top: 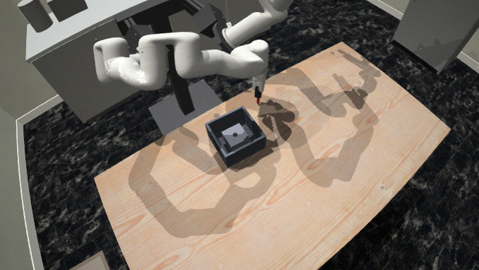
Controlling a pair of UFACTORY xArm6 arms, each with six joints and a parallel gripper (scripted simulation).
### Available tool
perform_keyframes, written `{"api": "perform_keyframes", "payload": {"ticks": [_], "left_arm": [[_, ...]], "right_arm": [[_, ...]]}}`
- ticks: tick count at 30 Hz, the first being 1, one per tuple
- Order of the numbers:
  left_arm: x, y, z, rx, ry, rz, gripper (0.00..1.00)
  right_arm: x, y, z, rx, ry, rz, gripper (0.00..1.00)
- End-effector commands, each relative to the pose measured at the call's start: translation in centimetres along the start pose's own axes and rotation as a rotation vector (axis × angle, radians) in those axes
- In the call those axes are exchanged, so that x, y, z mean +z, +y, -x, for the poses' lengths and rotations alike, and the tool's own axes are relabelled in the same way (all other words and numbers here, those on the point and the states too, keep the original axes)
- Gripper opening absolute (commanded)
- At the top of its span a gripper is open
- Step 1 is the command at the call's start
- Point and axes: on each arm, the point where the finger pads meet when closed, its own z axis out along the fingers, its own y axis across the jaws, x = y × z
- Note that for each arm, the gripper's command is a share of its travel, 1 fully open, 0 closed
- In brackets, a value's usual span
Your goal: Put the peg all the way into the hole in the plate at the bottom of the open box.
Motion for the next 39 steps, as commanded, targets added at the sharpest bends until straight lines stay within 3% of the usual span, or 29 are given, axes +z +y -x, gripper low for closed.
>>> {"api": "perform_keyframes", "payload": {"ticks": [1,8,10,15,28,33,39], "left_arm": [[-0.2,0.0,-0.1,0.0,0.004,0.0,1.0],[-0.2,0.0,-0.1,0.0,0.004,0.0,1.0],[-0.2,0.0,-0.1,0.0,0.004,0.0,1.0],[-0.2,0.0,-0.1,0.0,0.004,0.0,1.0],[-0.2,0.0,-0.1,0.0,0.004,0.0,1.0],[-0.2,0.0,-0.1,0.0,0.004,0.0,1.0],[-0.2,0.0,-0.1,0.0,0.004,0.0,1.0]], "right_arm": [[-2.5,0.0,0.2,0.002,-0.005,0.001,0.0],[-7.5,0.0,0.2,0.002,-0.005,0.001,0.0],[-7.5,0.0,0.2,0.002,-0.005,0.001,0.0],[-10.0,0.0,0.2,0.002,-0.005,0.001,0.0],[-10.8,-0.6,0.1,0.002,-0.005,0.002,0.0],[-11.0,-3.6,0.0,0.001,-0.006,0.005,0.0],[-11.3,-10.3,-1.0,0.001,-0.007,0.008,0.0]]}}
